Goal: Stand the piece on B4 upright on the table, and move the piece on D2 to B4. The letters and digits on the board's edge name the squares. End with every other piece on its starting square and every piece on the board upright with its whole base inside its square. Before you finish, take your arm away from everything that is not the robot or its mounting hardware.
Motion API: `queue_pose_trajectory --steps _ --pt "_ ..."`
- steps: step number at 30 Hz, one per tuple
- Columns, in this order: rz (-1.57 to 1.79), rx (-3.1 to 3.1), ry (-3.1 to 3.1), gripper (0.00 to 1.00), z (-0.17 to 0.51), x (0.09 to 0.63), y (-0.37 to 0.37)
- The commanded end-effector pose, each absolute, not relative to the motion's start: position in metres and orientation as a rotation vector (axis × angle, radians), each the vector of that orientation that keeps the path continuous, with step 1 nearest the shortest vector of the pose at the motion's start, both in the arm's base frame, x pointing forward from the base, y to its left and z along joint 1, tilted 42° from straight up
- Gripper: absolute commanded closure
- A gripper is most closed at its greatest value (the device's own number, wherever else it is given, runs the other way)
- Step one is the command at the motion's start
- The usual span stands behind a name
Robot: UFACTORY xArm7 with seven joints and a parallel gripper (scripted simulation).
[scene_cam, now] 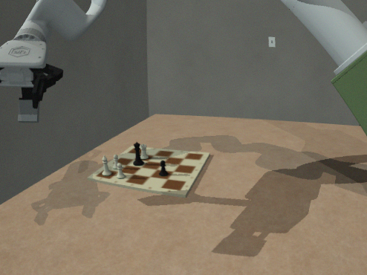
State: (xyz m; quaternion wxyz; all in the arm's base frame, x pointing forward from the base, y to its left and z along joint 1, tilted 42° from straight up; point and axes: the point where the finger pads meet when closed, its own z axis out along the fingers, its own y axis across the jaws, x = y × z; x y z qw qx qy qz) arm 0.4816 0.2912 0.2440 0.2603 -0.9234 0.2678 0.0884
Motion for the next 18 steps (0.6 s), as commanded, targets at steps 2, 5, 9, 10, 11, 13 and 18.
queue_pose_trajectory --steps 2,5,9,10,11,13,18 --pt "0.232 -2.501 0.719 0.00 0.246 0.481 0.291" --pt "0.159 -2.601 0.628 0.00 0.244 0.478 0.253" --pt "0.097 -2.697 0.537 0.00 0.243 0.472 0.214" --pt "0.097 -2.697 0.537 0.00 0.243 0.472 0.214" --pt "0.097 -2.697 0.537 0.00 0.243 0.472 0.214" --pt "0.097 -2.697 0.537 0.00 0.243 0.472 0.214" --pt "0.097 -2.697 0.537 0.00 0.243 0.472 0.214"
